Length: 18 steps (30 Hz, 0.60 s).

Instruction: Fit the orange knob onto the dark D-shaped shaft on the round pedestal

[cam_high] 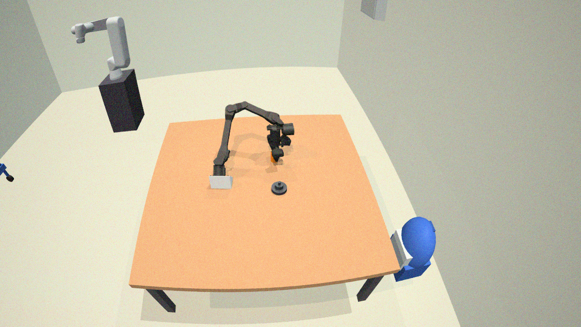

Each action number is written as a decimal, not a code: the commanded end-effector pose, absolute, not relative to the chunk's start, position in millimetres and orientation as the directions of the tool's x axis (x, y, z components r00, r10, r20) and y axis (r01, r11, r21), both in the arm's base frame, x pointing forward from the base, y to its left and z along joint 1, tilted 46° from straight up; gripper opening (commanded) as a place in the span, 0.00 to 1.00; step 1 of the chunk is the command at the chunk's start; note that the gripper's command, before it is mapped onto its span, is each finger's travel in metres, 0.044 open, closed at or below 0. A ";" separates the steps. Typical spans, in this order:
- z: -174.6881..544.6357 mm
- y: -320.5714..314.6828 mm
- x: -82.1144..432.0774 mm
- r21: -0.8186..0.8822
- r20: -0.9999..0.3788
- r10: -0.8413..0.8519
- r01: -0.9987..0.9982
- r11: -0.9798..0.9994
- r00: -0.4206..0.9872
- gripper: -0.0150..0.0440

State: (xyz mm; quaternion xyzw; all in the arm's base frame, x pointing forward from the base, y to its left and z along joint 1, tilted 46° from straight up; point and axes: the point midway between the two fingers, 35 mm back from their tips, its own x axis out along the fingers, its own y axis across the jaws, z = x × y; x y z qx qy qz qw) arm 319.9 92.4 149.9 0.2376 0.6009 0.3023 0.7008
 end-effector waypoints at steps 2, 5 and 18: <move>142.8 98.8 318.4 0.700 -0.697 0.712 -0.129 0.702 0.091 1.00; 139.5 102.5 318.5 0.701 -0.696 0.712 -0.130 0.702 0.091 1.00; 133.7 109.1 318.3 0.702 -0.695 0.713 -0.130 0.700 0.091 0.73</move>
